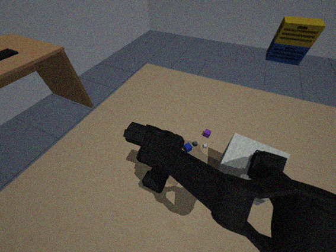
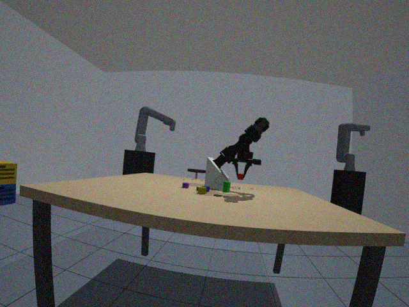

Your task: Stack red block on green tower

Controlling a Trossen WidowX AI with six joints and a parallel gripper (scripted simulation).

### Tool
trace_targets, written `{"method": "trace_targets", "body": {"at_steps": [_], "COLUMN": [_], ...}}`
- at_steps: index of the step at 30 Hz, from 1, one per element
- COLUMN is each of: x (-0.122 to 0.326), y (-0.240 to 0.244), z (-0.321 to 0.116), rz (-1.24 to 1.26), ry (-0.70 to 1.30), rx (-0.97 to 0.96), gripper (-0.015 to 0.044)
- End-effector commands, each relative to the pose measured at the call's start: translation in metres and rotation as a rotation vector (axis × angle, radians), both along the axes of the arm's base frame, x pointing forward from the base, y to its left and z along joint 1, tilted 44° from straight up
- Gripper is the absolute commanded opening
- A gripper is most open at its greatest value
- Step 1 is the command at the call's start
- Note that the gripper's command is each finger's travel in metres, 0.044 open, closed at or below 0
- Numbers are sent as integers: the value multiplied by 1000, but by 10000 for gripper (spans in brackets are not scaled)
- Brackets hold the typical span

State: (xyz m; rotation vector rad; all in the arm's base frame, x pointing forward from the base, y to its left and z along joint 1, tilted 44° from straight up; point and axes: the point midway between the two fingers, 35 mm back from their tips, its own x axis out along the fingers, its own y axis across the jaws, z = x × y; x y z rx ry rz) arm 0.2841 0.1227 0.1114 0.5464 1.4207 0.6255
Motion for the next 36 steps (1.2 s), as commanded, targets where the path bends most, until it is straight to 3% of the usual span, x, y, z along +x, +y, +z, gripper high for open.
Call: {"method": "trace_targets", "body": {"at_steps": [1,12,36], "x": [0,-3,-96], "y": [-10,-25,-74], "z": [14,22,-31], "rz": [4,4,4], "ry": [-11,-10,-2], "rx": [6,4,0], "gripper": [0,0,0]}}
